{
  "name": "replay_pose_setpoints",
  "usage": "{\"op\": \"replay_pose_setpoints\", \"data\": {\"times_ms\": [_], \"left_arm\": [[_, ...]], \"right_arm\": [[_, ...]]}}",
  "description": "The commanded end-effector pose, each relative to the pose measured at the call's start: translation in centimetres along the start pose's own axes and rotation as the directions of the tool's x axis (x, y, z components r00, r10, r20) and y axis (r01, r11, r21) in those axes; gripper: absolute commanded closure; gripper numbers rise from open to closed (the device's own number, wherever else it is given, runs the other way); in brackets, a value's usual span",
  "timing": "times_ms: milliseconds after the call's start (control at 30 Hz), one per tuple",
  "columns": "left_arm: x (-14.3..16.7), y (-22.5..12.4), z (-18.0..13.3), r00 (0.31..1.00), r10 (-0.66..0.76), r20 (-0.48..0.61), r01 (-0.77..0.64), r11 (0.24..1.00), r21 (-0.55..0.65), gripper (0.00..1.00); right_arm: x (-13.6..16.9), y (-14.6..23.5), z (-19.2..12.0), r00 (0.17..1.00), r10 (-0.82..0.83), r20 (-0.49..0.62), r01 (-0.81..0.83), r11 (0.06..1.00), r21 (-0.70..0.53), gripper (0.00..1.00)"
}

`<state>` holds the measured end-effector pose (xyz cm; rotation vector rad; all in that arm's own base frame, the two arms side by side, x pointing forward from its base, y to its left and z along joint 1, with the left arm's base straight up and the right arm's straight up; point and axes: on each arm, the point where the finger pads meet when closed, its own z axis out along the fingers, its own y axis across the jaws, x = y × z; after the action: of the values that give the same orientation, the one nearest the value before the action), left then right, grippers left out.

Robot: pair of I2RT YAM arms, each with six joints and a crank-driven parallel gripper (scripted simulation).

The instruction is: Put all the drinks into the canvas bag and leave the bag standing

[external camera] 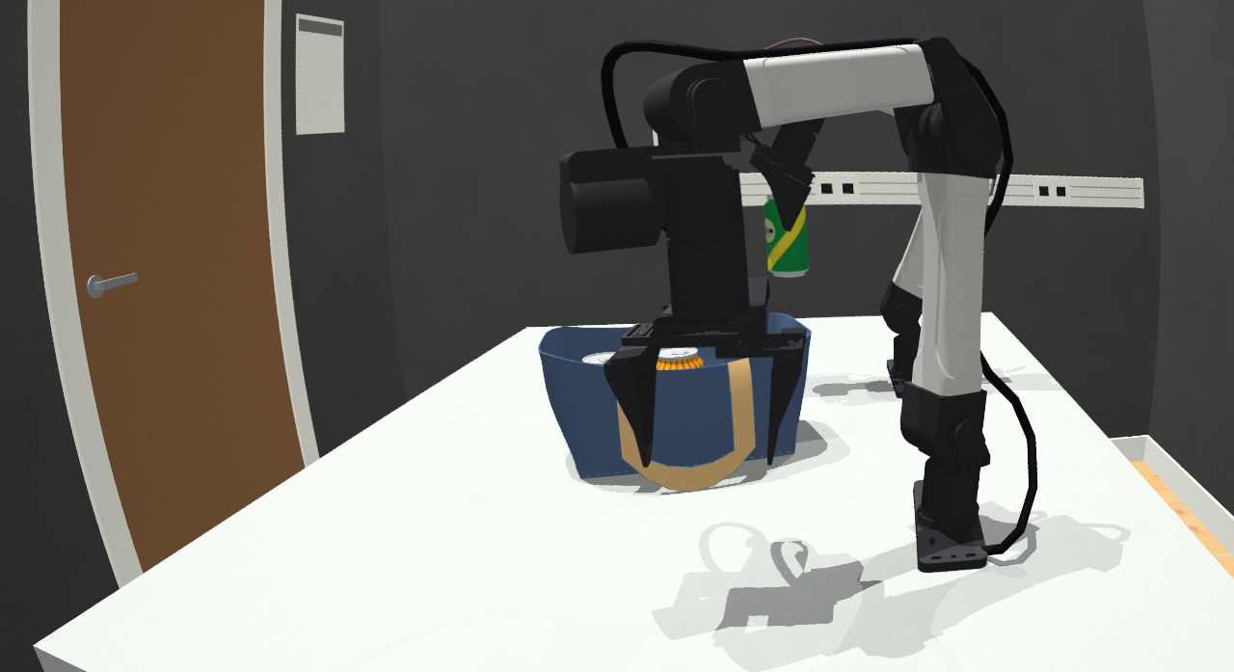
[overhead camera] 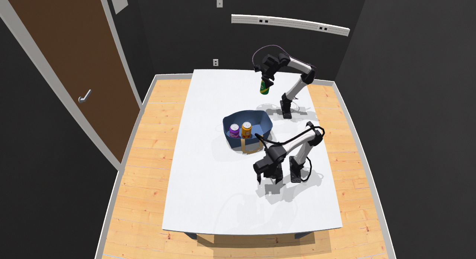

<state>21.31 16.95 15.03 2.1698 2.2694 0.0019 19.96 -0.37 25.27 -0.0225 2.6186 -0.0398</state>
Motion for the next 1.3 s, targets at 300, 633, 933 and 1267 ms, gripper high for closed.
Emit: {"op": "replay_pose_setpoints", "data": {"times_ms": [300, 633, 933, 1267], "left_arm": [[0.6, 0.9, -1.7, 0.999, -0.005, -0.033, 0.003, 0.997, -0.072, 0.00], [0.6, 0.9, -1.7, 0.999, -0.005, -0.033, 0.003, 0.997, -0.072, 0.00], [0.6, 0.9, -1.7, 0.999, -0.005, -0.033, 0.003, 0.997, -0.072, 0.00], [0.6, 0.9, -1.7, 0.999, -0.005, -0.033, 0.003, 0.997, -0.072, 0.00]], "right_arm": [[-3.0, 3.3, -0.6, 0.994, 0.043, 0.099, -0.045, 0.999, 0.017, 0.26], [-3.6, 5.8, -0.5, 0.993, 0.048, 0.104, -0.049, 0.999, 0.003, 0.26], [-4.1, 8.6, -0.4, 0.993, 0.052, 0.103, -0.051, 0.999, -0.011, 0.26], [-4.0, 8.5, -1.2, 0.992, 0.038, 0.124, -0.035, 0.999, -0.031, 0.26]]}}
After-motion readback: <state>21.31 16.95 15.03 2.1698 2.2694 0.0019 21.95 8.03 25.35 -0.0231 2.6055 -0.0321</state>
